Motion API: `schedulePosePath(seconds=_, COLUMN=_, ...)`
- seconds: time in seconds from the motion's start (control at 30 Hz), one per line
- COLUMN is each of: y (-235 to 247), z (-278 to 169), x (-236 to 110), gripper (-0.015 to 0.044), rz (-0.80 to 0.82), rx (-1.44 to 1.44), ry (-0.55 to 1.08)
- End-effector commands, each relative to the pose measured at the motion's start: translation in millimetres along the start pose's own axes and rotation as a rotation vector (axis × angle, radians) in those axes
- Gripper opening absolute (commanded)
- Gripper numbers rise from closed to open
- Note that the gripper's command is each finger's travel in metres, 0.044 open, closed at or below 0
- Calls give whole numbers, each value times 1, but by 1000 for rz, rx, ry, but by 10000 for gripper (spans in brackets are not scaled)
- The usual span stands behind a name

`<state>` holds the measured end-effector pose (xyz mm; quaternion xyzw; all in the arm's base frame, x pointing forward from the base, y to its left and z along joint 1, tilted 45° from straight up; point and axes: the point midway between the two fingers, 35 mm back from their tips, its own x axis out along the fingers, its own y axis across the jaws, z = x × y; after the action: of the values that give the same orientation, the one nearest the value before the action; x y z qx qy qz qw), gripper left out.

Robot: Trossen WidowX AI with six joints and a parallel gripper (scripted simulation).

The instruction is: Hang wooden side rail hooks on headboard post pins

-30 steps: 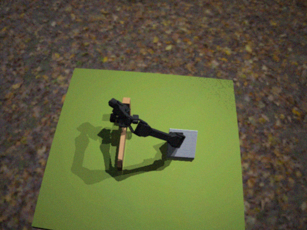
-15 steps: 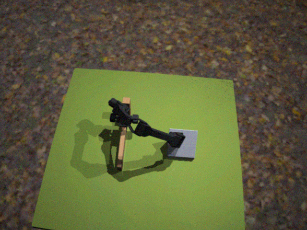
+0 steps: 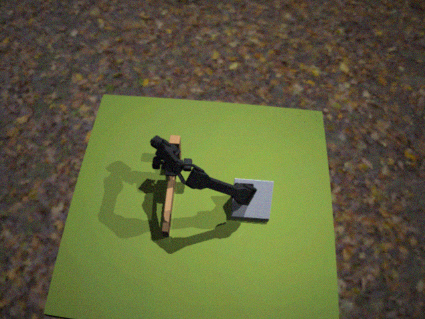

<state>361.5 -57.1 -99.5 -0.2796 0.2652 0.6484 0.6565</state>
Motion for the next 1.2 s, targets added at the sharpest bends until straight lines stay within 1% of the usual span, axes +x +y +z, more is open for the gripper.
schedulePosePath(seconds=0.0, y=-2, z=-5, x=-5, gripper=0, rz=-14, rx=0, ry=7)
schedulePosePath(seconds=1.17, y=-2, z=-5, x=0, gripper=0, rz=-14, rx=0, ry=6)
